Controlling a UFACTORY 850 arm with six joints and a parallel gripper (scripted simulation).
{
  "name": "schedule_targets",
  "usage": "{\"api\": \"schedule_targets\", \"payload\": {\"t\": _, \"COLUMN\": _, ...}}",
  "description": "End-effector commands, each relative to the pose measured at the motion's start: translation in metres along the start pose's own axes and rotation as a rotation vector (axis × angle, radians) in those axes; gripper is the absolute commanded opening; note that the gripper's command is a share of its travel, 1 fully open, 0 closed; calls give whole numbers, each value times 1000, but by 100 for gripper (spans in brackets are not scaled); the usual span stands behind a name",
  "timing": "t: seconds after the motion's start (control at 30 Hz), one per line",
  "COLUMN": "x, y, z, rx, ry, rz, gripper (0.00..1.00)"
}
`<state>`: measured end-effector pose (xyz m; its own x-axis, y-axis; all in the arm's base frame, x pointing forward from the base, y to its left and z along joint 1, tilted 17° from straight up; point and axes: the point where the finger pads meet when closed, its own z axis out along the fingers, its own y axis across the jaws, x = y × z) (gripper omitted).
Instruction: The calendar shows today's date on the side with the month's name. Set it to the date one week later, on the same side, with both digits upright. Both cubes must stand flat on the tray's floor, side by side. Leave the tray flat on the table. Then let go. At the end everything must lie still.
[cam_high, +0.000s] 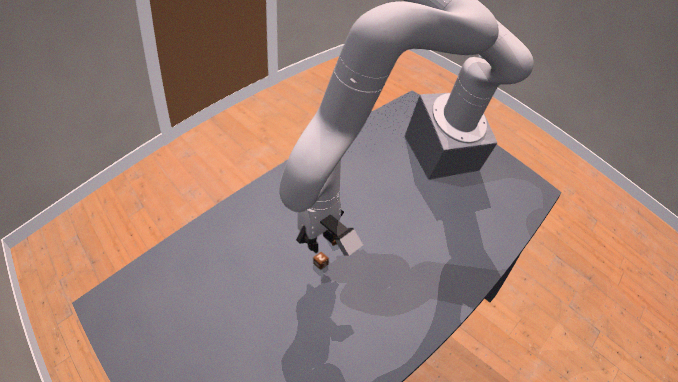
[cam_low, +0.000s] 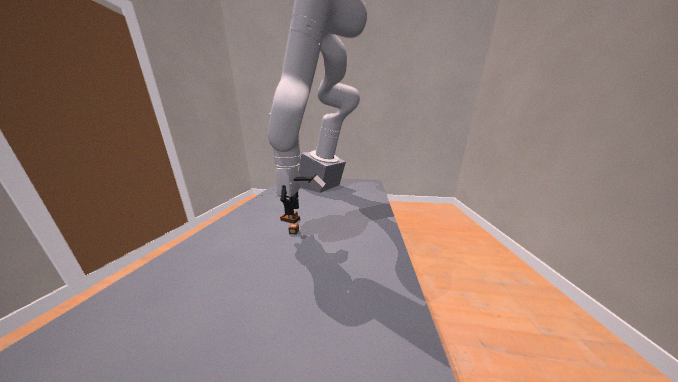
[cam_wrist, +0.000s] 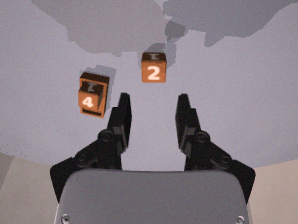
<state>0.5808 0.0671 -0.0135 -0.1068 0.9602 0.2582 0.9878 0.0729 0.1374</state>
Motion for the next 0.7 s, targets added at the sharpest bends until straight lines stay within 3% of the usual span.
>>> {"api": "schedule_targets", "payload": {"t": 0.0, "x": 0, "y": 1, "z": 0, "rx": -2, "ry": 0, "rz": 0, "gripper": 47}}
{"api": "schedule_targets", "payload": {"t": 0.67, "x": 0, "y": 1, "z": 19, "rx": -2, "ry": 0, "rz": 0, "gripper": 47}}
